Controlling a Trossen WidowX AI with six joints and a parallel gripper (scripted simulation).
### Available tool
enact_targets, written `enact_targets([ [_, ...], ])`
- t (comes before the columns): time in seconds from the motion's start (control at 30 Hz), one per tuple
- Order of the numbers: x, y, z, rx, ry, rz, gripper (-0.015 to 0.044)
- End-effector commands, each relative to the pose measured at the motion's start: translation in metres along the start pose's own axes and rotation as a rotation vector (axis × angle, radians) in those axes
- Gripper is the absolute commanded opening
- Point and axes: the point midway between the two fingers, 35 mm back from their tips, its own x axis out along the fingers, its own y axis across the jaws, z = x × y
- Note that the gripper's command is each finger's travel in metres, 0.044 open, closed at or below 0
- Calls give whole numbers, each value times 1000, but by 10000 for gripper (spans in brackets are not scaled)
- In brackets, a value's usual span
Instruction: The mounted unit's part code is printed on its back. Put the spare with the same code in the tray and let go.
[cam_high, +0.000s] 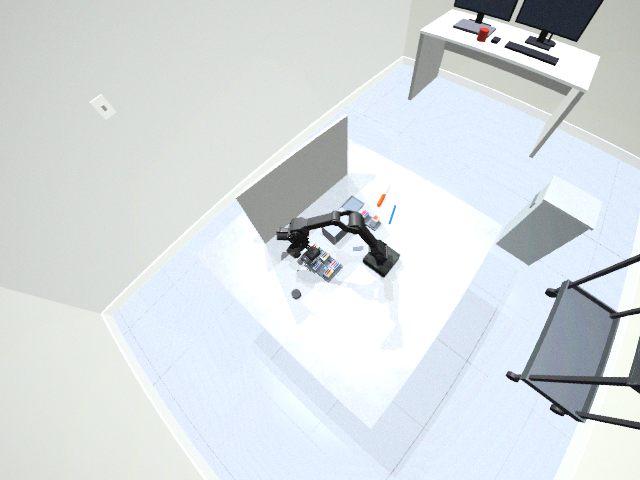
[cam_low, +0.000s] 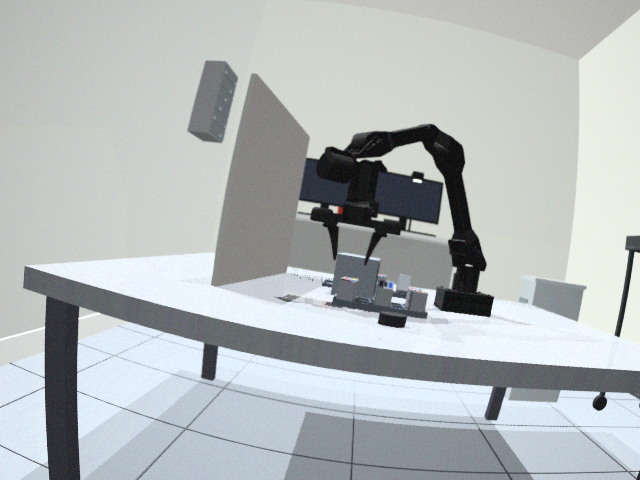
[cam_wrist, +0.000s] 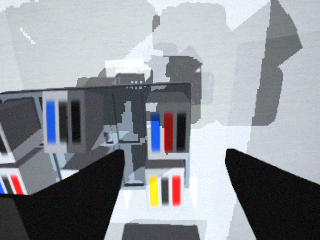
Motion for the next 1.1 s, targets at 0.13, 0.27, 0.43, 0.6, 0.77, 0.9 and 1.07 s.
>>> enact_targets([
  [0.13,15,0,0,-2,4,4,300],
  [0.27,21,0,0,-2,4,4,300],
  [0.43,30,0,0,-2,4,4,300],
  [0.6,38,0,0,-2,4,4,300],
  [0.77,46,0,0,-2,4,4,300],
  [0.9,52,0,0,-2,4,5,300],
  [1.07,61,1,-1,-2,4,5,300],
])
